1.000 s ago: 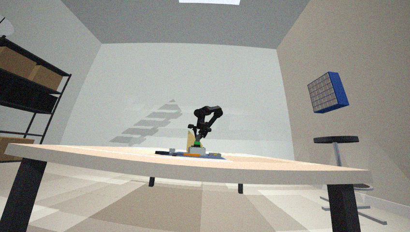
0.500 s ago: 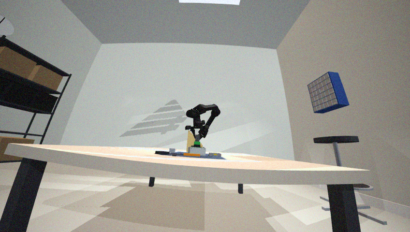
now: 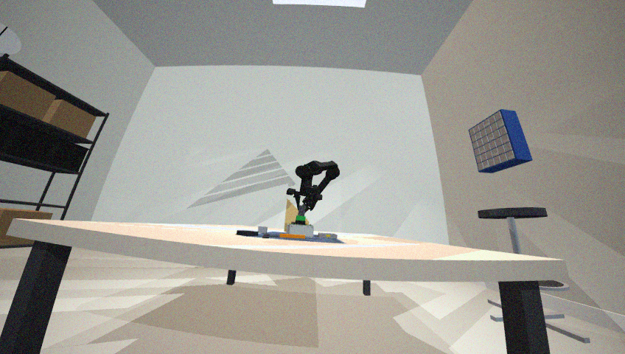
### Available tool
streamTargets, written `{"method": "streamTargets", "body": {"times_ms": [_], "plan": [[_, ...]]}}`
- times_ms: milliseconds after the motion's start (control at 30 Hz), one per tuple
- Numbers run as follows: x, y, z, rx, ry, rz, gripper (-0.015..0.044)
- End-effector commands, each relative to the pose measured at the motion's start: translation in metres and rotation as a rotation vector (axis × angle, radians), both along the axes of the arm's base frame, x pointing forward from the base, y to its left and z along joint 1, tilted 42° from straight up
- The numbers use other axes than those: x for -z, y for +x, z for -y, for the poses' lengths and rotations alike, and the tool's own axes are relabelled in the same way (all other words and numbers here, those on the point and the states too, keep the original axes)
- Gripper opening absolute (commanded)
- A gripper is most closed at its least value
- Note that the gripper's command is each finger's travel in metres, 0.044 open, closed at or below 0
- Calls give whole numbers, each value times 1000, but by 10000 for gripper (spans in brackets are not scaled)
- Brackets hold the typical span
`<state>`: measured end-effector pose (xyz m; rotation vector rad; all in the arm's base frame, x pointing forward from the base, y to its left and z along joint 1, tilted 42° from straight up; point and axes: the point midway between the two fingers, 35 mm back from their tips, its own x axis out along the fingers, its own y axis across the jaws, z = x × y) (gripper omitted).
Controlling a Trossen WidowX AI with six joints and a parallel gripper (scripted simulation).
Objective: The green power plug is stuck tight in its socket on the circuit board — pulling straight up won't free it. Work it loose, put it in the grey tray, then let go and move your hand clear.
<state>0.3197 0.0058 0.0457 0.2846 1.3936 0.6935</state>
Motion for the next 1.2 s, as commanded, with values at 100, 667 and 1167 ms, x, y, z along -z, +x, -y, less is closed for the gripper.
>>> {"method": "streamTargets", "body": {"times_ms": [100, 667, 1167], "plan": [[-7, 1, 17, 3, 89, -4, 0], [5, 1, 6, 3, 90, -4, 0], [9, 1, 2, 3, 90, -4, 251]]}}
